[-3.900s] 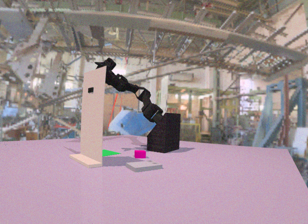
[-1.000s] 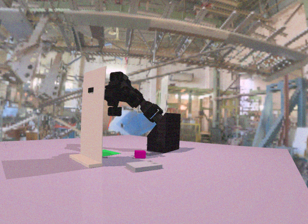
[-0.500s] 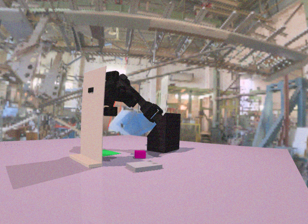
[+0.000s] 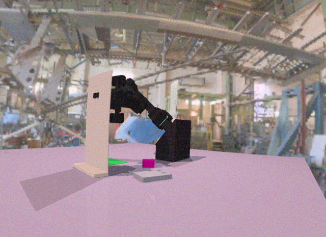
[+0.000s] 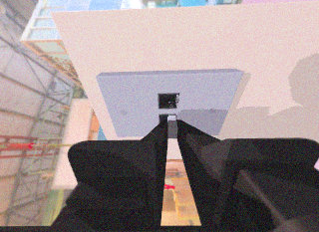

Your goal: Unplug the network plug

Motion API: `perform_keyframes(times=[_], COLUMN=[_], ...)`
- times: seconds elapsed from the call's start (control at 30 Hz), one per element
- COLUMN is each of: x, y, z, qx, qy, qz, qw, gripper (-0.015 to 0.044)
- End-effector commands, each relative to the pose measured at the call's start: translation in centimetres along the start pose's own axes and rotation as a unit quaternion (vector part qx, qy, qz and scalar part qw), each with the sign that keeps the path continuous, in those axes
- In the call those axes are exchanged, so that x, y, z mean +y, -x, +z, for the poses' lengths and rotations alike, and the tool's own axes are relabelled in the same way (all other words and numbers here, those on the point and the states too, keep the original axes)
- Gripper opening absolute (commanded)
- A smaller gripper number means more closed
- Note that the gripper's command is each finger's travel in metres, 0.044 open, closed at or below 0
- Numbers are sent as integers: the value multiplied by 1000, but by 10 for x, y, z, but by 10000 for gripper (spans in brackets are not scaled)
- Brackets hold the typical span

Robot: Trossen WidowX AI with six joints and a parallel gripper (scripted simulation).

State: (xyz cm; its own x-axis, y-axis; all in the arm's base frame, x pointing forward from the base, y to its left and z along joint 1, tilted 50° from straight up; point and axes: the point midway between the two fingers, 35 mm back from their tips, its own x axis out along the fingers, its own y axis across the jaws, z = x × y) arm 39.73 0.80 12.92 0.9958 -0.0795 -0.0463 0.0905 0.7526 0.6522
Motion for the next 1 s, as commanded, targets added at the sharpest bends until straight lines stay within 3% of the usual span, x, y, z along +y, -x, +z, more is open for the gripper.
perform_keyframes(times=[0.0,0.97], x=[0,-1], y=[0,16], z=[0,-4], qx=[0,1], qy=[3,3], qz=[-1,-1], qw=[1000,1000], gripper=[0,0])
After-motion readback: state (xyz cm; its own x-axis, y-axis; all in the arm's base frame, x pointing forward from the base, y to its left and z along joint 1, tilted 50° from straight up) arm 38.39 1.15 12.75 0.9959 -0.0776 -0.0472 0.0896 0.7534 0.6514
